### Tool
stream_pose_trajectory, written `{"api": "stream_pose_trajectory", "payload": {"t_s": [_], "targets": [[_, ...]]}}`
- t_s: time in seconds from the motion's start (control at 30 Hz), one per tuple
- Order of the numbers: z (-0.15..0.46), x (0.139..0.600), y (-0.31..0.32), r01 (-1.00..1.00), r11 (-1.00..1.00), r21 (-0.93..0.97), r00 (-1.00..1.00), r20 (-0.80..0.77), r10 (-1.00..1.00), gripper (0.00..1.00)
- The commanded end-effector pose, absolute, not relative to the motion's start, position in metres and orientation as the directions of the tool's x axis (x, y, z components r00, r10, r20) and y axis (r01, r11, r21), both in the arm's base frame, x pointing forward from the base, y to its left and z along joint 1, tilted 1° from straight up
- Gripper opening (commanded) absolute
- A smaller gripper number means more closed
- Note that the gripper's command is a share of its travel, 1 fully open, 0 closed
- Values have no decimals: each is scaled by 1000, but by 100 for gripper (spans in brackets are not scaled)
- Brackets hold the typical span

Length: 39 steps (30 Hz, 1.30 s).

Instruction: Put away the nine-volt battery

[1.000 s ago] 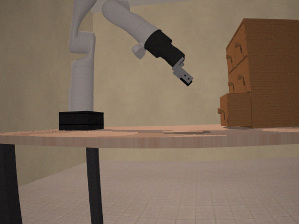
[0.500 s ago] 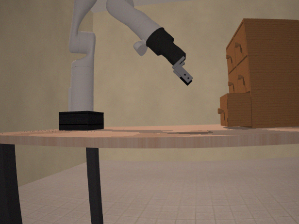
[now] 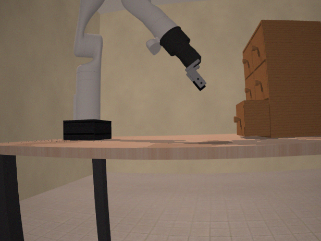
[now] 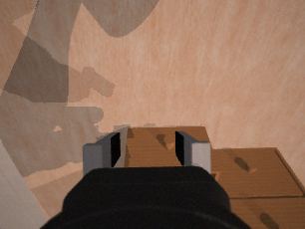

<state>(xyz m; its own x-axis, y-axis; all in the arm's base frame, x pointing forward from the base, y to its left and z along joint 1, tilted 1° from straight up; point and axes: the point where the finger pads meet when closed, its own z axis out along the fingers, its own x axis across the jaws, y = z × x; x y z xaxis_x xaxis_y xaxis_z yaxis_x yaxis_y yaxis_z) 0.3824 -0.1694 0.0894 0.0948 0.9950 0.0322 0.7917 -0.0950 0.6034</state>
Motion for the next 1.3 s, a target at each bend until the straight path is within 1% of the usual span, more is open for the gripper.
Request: {"api": "stream_pose_trajectory", "payload": {"t_s": [0.0,1.27], "targets": [[94,386,-170,793,-85,603,89,22,996,100],[109,386,-170,938,-92,334,89,23,996,100]]}}
